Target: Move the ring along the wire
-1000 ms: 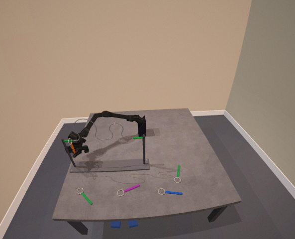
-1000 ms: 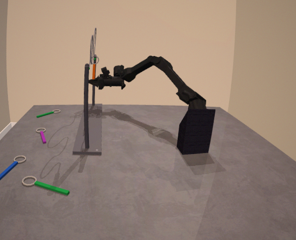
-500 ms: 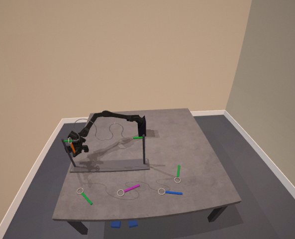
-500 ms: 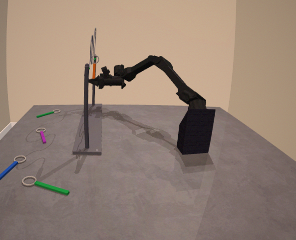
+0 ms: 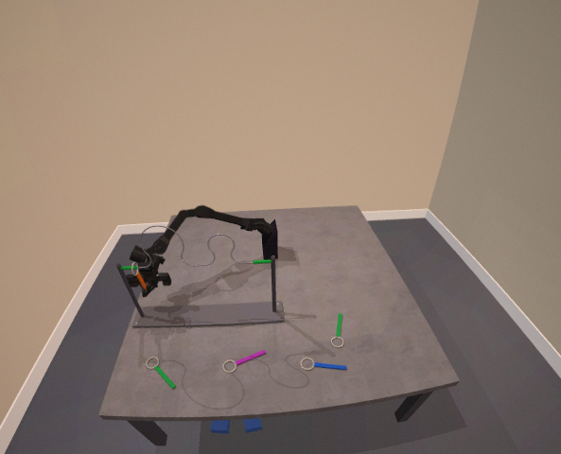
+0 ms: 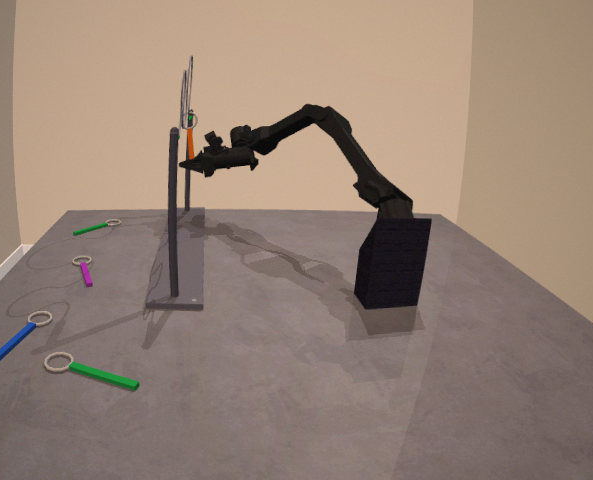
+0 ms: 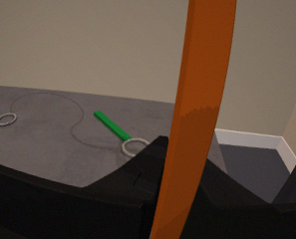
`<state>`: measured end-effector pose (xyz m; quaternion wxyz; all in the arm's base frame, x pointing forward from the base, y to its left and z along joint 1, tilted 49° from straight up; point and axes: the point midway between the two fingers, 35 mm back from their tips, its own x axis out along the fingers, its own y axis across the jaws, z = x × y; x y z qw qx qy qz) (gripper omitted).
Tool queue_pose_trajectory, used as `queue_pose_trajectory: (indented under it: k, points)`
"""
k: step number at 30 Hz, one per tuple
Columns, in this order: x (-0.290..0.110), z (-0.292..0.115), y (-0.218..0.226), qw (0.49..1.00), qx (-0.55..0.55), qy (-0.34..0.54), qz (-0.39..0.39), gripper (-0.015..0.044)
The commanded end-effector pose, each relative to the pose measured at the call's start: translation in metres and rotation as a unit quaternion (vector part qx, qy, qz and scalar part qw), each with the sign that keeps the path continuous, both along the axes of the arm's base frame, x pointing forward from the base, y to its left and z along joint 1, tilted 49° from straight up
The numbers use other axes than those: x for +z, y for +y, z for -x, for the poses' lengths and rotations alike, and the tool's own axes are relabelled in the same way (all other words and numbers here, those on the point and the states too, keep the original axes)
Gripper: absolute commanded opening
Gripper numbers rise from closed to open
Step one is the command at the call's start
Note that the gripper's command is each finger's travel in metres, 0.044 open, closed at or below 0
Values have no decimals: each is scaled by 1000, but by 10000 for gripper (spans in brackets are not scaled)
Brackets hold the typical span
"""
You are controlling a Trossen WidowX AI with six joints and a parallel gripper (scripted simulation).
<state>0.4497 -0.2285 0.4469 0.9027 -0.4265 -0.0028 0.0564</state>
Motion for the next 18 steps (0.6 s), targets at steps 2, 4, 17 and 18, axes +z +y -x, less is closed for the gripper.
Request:
queue_pose_trajectory:
  k: [2, 4, 17, 18]
  points:
    - [-1, 14, 4, 999, -34, 27, 7, -150]
    - [-2, 18, 5, 998, -48, 38, 9, -150]
    - [-10, 47, 15, 985, -132, 112, 10, -150]
    - [-10, 49, 16, 983, -138, 118, 10, -150]
